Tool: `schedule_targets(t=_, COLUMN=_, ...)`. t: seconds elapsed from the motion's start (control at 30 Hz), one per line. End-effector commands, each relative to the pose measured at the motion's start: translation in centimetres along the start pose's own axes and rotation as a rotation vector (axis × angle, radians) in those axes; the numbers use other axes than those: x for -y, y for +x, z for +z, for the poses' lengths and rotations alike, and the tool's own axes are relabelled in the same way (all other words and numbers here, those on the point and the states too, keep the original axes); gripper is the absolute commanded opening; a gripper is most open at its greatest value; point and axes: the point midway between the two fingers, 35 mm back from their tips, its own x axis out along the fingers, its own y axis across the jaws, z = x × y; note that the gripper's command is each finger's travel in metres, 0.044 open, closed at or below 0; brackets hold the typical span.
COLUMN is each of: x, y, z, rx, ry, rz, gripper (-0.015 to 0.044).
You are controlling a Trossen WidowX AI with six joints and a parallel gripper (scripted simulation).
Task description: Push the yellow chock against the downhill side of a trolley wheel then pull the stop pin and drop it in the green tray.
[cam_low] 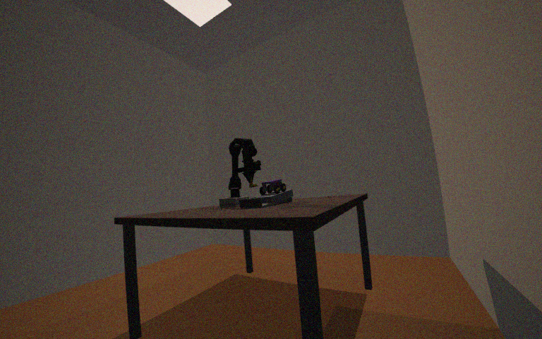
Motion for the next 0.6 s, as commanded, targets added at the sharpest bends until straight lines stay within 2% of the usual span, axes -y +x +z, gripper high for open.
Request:
schedule_targets(t=0.0, x=0.0, y=0.2, z=1.0, rx=0.005, ry=0.003, rz=0.004, gripper=0.0000)
schedule_targets(t=0.57, x=0.1, y=3.6, z=0.9, rx=0.005, ry=0.004, rz=0.005, gripper=0.0000)
